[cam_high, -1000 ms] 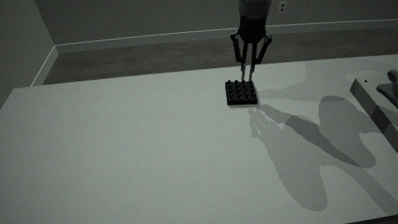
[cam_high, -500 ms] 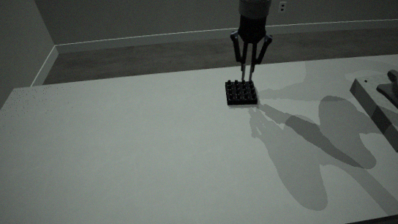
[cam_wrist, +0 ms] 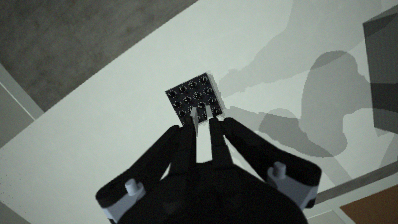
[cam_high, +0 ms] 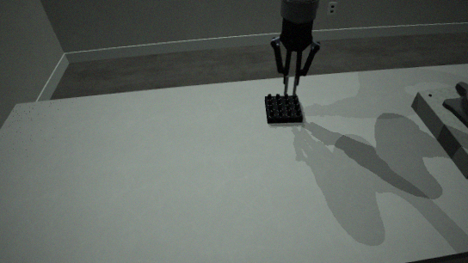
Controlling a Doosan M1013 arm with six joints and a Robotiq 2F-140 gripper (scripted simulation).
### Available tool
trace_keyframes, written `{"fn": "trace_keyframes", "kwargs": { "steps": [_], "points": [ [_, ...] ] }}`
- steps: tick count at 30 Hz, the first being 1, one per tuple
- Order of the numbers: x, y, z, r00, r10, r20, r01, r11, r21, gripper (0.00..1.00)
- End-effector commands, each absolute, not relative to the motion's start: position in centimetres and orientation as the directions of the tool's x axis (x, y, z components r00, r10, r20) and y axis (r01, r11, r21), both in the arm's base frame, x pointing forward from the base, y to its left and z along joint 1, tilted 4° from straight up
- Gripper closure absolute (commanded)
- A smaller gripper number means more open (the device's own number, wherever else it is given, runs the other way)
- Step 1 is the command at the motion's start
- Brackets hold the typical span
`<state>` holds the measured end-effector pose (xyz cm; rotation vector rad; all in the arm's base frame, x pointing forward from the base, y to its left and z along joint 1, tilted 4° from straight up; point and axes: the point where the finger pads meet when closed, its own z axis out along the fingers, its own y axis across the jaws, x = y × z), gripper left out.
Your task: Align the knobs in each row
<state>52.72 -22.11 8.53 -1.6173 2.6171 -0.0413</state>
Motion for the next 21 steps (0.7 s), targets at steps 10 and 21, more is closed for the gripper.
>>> {"fn": "trace_keyframes", "kwargs": {
  "steps": [10,21],
  "points": [
    [52.8,-22.1,7.9,-0.446,-0.894,-0.041,-0.892,0.448,-0.057,0.88],
    [52.9,-22.1,6.7,-0.446,-0.894,-0.041,-0.892,0.448,-0.057,0.88]
  ]
}}
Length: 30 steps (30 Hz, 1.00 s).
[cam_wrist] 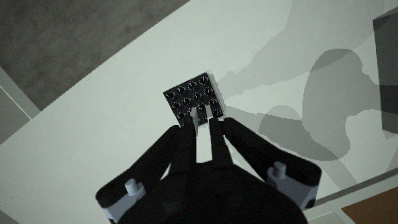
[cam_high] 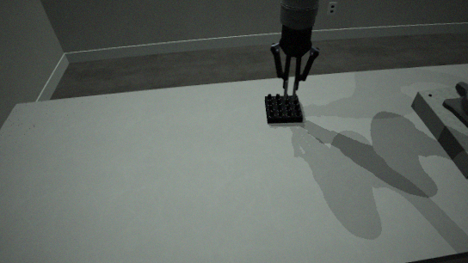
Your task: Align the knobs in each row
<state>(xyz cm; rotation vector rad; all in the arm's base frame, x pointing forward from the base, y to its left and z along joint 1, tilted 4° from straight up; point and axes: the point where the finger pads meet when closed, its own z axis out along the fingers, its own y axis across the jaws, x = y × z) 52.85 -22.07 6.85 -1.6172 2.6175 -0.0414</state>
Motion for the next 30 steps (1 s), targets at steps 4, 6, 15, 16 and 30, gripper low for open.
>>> {"fn": "trace_keyframes", "kwargs": {
  "steps": [4,6,15,16,30],
  "points": [
    [52.9,-22.1,6.2,-0.446,-0.894,-0.041,-0.892,0.448,-0.057,0.88],
    [52.9,-22.0,5.9,-0.446,-0.894,-0.041,-0.892,0.448,-0.057,0.88],
    [53.0,-22.0,5.0,-0.446,-0.894,-0.041,-0.892,0.448,-0.057,0.88],
    [53.0,-22.0,5.0,-0.446,-0.894,-0.041,-0.892,0.448,-0.057,0.88],
    [53.0,-22.0,4.3,-0.446,-0.894,-0.041,-0.892,0.448,-0.057,0.88]
  ]
}}
